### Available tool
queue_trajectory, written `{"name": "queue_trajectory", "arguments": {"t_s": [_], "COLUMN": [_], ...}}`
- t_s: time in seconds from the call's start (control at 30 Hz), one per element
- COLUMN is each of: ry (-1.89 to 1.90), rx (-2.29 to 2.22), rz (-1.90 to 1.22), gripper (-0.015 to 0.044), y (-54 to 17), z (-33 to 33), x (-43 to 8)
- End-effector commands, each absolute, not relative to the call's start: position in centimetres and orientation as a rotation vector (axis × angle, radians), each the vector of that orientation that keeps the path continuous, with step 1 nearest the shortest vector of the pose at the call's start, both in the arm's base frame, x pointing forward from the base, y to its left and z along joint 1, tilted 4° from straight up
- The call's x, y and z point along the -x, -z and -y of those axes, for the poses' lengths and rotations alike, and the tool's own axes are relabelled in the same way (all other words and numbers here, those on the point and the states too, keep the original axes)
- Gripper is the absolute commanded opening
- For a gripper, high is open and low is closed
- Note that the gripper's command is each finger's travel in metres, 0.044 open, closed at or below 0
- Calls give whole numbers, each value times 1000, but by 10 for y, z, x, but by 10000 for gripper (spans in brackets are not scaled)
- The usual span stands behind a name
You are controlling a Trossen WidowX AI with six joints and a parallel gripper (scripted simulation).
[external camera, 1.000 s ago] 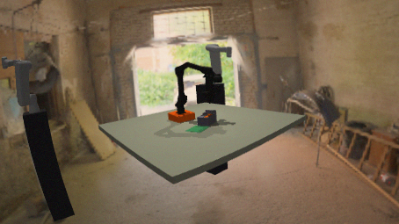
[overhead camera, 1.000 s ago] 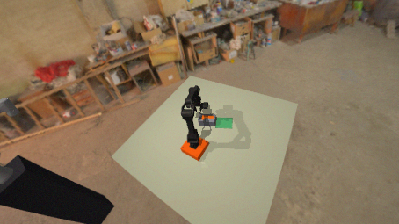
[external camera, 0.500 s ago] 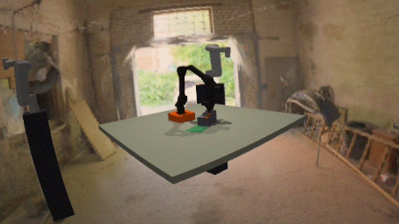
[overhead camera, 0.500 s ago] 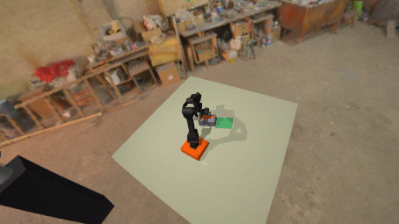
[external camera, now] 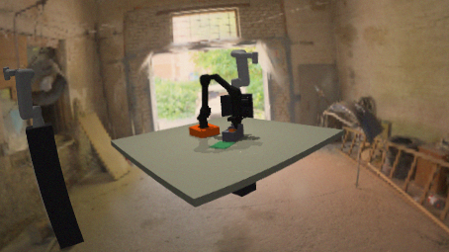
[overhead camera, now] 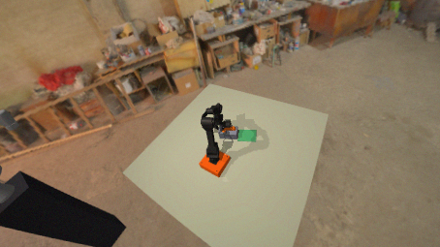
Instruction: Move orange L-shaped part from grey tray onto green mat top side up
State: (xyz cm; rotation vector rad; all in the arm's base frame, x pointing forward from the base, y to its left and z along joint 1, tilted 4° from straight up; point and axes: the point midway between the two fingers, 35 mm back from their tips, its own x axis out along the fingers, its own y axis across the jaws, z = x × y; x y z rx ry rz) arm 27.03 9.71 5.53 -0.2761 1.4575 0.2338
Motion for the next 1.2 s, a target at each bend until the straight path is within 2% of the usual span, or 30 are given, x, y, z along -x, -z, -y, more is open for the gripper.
{"name": "queue_trajectory", "arguments": {"t_s": [0.0,1.17], "ry": [-233,-234], "rx": [285,283], "rz": [-1461,-1460], "gripper": [180,180], "y": [-48,-48], "z": [-96,-105], "x": [-270,-266]}}
